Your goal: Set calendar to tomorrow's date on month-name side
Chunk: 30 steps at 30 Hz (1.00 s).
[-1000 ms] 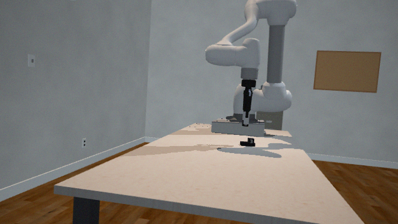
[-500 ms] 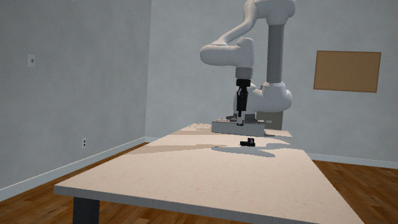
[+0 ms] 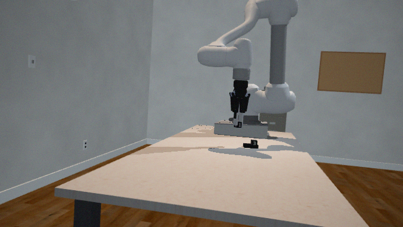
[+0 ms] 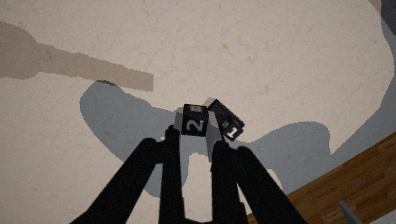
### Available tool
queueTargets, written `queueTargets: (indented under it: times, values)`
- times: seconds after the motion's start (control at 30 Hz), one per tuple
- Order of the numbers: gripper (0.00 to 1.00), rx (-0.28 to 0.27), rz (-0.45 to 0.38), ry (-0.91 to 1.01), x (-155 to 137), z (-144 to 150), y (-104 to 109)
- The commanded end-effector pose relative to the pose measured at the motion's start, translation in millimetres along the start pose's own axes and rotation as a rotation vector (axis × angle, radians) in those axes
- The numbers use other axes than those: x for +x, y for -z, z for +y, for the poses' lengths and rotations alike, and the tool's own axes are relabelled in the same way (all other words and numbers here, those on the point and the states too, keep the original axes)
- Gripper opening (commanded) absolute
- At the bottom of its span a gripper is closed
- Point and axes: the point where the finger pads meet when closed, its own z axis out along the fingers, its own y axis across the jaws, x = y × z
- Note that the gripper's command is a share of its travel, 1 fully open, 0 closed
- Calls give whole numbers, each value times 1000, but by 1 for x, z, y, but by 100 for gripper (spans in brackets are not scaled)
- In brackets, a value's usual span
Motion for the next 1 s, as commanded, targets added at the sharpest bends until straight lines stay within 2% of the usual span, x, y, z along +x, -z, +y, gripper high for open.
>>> queueTargets:
  times: [0.0, 0.43, 0.97]
  values:
    - [16, 2, 6, -173, 4, -8, -2]
    - [16, 3, 5, -572, 19, -26, -4]
    - [16, 3, 5, -580, 19, -26, -5]
